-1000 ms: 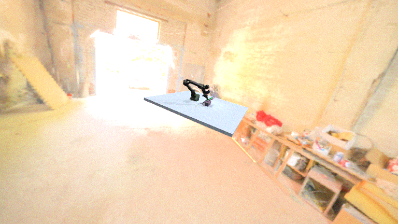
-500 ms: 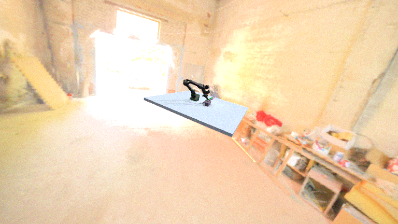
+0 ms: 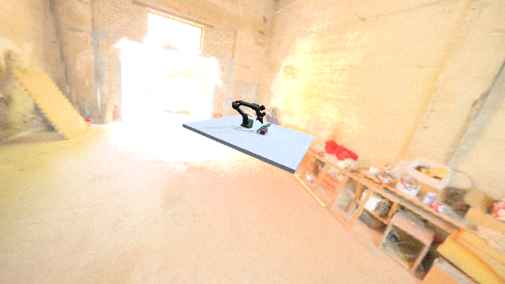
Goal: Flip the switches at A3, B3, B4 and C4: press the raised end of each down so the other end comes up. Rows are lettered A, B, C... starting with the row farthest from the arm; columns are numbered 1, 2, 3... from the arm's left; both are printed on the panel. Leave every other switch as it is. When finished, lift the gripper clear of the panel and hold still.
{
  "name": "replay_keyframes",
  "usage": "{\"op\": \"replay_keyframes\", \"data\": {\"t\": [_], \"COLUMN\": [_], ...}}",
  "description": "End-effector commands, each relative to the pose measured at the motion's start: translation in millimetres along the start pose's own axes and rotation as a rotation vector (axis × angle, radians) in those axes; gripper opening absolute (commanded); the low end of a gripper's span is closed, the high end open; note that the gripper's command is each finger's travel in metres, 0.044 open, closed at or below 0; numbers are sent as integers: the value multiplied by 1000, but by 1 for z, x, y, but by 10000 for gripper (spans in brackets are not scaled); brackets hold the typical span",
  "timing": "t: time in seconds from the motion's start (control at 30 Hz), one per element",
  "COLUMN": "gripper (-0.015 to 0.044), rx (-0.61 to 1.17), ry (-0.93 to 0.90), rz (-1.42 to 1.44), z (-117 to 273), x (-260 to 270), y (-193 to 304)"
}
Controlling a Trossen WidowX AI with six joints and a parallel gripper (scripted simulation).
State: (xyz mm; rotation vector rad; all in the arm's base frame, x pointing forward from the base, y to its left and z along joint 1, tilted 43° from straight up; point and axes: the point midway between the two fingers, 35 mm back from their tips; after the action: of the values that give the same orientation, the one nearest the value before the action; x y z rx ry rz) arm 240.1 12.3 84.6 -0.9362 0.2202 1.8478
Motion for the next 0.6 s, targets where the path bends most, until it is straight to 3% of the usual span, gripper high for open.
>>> {"op": "replay_keyframes", "data": {"t": [0.0, 0.43, 0.57], "gripper": [0, 0, 0], "rx": [6, 7, -8], "ry": [12, 12, 10], "rz": [-4, -3, -4], "z": [31, 32, 9], "x": [-4, 0, 1], "y": [1, 41, 41]}}
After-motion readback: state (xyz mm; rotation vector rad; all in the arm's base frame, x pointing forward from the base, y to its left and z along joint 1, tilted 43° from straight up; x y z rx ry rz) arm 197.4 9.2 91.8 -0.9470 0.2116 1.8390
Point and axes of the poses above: the point midway between the two fingers, 35 mm back from their tips, its own z axis back along the fingers, its own x axis across the jaws, y = z × x, and after that the axes turned 6 degrees about z, right-handed
